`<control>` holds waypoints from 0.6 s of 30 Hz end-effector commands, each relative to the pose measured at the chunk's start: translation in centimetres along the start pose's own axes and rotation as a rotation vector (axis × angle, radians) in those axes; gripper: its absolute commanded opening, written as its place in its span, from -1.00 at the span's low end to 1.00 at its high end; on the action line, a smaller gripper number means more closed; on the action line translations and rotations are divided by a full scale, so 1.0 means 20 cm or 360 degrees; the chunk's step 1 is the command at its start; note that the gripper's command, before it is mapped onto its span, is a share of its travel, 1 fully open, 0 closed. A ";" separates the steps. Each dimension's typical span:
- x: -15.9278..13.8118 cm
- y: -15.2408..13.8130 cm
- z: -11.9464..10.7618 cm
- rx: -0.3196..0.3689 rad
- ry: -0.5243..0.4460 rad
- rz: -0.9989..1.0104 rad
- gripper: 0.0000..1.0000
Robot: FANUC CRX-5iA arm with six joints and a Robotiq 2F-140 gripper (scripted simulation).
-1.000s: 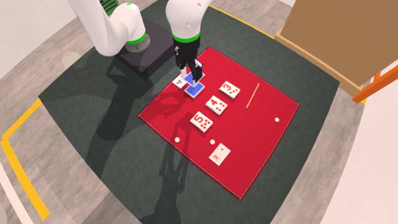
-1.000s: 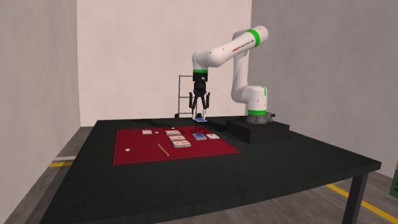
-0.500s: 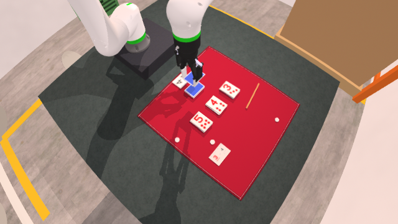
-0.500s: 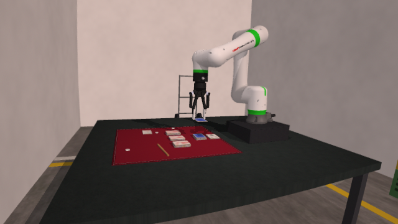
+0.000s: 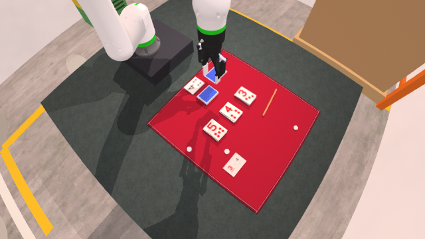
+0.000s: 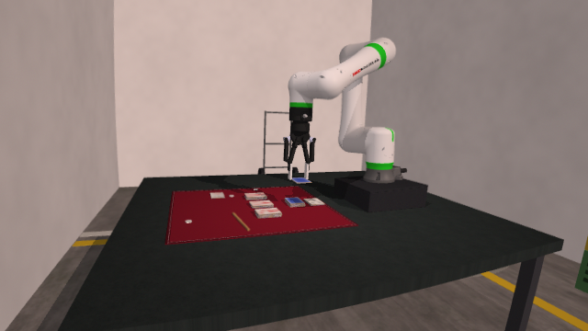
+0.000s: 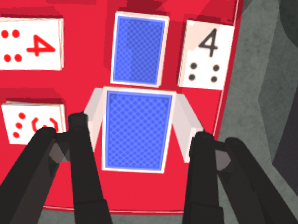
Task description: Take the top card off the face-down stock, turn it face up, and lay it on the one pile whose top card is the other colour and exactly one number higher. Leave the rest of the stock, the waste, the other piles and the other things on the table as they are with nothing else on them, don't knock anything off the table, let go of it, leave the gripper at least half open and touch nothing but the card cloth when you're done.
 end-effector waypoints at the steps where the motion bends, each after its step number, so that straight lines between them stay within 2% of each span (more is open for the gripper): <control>1: -0.04 0.00 0.00 0.0001 0.0000 -0.0001 -0.18; 8: -0.18 0.01 0.00 0.0001 0.0000 -0.0001 -0.18; 18: -0.20 0.01 0.00 0.0001 0.0000 -0.0001 -0.18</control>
Point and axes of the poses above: the point where the finger pads meet when closed, its own z axis out along the fingers, its own y axis across the jaws, x = y × z, the point moved 5 cm from there along -z, back along the fingers, and after that the axes turned 4 degrees about z, right-handed, at the moved point
